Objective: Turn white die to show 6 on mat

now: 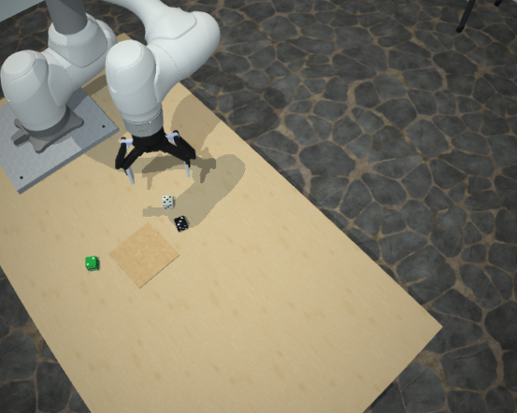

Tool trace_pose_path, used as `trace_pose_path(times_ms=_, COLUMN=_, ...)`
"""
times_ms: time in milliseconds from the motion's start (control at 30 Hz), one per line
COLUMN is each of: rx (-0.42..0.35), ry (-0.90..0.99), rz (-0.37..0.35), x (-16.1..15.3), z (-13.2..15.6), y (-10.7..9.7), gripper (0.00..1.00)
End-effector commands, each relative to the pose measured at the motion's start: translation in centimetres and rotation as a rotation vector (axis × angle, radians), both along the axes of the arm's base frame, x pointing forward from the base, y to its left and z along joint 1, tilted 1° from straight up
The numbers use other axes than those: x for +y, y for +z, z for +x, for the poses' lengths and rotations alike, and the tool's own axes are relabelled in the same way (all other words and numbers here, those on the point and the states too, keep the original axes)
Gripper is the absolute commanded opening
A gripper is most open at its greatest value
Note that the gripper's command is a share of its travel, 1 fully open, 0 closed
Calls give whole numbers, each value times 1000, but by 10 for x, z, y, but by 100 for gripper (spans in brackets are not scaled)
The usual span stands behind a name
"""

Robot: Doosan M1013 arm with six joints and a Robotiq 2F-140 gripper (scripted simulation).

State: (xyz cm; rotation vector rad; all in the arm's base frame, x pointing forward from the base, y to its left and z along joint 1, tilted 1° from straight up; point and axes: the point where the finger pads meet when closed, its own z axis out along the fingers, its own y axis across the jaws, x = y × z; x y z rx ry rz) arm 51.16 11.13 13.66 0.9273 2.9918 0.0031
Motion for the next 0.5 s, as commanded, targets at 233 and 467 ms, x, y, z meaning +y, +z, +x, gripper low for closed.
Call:
trace_pose_path(times_ms=233, rx=0, ry=397, rz=-3, x=0, z=0, y=-4, gripper=100)
trace_pose_path(times_ms=467, rx=0, ry=630, rz=-5, x=0, z=0, y=-7, gripper=100)
